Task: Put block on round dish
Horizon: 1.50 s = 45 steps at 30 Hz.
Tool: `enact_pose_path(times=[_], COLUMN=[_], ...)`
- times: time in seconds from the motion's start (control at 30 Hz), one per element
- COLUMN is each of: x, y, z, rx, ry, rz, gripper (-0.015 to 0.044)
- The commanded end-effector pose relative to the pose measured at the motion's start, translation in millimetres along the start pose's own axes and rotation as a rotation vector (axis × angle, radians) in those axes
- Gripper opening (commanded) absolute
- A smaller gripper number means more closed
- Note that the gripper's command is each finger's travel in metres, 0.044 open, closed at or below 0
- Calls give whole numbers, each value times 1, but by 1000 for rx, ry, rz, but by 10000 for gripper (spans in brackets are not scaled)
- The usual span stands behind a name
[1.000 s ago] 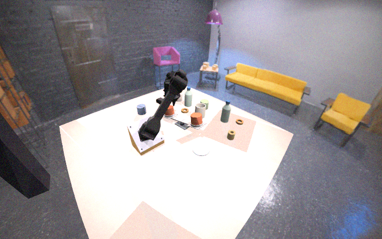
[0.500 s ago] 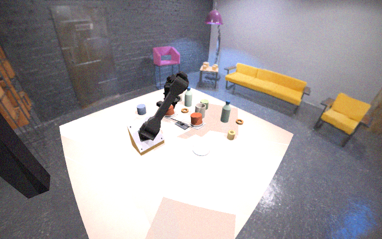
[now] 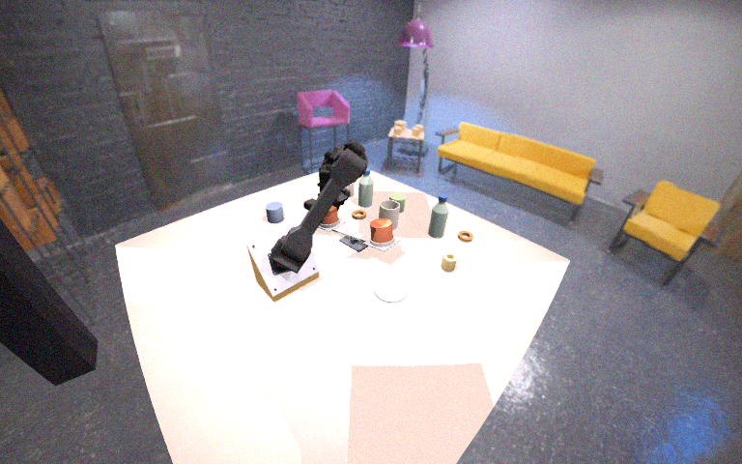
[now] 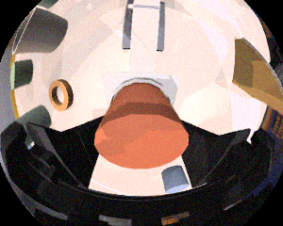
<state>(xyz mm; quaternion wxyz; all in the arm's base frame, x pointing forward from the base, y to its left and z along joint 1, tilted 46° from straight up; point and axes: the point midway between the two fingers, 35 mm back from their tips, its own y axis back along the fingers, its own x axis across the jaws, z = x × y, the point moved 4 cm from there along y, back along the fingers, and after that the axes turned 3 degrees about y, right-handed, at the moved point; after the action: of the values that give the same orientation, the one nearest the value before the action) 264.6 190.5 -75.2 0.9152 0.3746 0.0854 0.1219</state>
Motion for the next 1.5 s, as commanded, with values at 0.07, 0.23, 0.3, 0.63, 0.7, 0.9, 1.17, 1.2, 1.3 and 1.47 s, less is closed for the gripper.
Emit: enact_pose_path(times=[0.07, 0.23, 0.3, 0.63, 0.7, 0.9, 1.17, 1.2, 1.3, 1.47], x=[0, 1, 1, 4, 4, 5, 6, 6, 7, 7], y=[-1, 3, 6, 18, 21, 28, 38, 40, 43, 50], z=[0, 0, 0, -2, -2, -2, -3, -3, -3, -4], rx=[-4, -3, -3, -1, 0, 0, 1, 2, 2, 2], ry=[4, 4, 4, 4, 5, 5, 5, 5, 5, 5], rz=[2, 2, 2, 2, 2, 2, 3, 3, 3, 3], gripper=[236, 105, 52, 0, 0, 0, 0, 0, 0, 0])
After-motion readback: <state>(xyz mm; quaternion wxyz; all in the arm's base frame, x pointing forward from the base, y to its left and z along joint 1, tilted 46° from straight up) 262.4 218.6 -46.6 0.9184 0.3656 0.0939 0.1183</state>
